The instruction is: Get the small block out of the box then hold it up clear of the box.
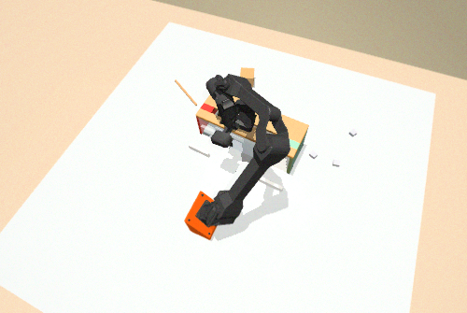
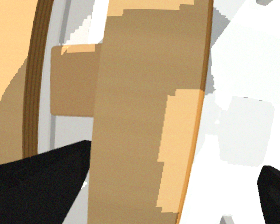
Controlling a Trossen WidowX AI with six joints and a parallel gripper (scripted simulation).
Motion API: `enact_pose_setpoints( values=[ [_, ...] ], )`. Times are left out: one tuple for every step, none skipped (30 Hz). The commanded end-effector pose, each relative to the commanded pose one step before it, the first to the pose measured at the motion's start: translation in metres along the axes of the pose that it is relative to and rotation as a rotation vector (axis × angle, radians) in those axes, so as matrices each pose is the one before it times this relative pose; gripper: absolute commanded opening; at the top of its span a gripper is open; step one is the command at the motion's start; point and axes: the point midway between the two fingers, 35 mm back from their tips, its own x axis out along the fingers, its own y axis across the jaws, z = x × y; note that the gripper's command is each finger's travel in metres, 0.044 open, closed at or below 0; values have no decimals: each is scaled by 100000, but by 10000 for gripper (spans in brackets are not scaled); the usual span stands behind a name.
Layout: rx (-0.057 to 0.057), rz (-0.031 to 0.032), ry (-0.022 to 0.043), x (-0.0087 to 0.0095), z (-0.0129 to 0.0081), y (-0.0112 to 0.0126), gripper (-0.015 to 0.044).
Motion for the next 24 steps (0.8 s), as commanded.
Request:
enact_pose_setpoints(
  values=[
    [-863,180,-917,762,-134,-130,400],
    [-27,-29,-50,156,-32,-21,400],
    [-28,-29,-51,156,-31,-22,400],
    [-28,-30,-51,156,-31,-23,400],
    [-28,-30,-52,155,-30,-24,400],
    [-22,-24,-42,124,-24,-19,400],
    [-13,-15,-25,75,-14,-12,400],
    [-4,-5,-8,25,-5,-4,400],
    [778,-330,767,-409,69,92,400],
    [0,0,0,0,0,0,400],
    [0,0,0,0,0,0,400],
    [-6,-10,-11,25,89,1,400],
    [-9,-17,-18,40,143,1,400],
    [-14,-25,-28,60,214,0,400],
    [-13,-25,-29,61,215,-2,400],
    [-14,-26,-33,70,252,-3,400],
    [-8,-15,-23,50,192,-2,400],
    [-5,-7,-15,36,151,0,400],
    [-4,-4,-12,33,149,1,400],
    [-3,-3,-12,36,165,1,400],
    [-3,-2,-12,38,178,2,400],
    [-3,-2,-12,38,178,2,400],
    [-3,-2,-11,36,172,2,400],
    [-3,-1,-11,35,167,2,400]
  ],
)
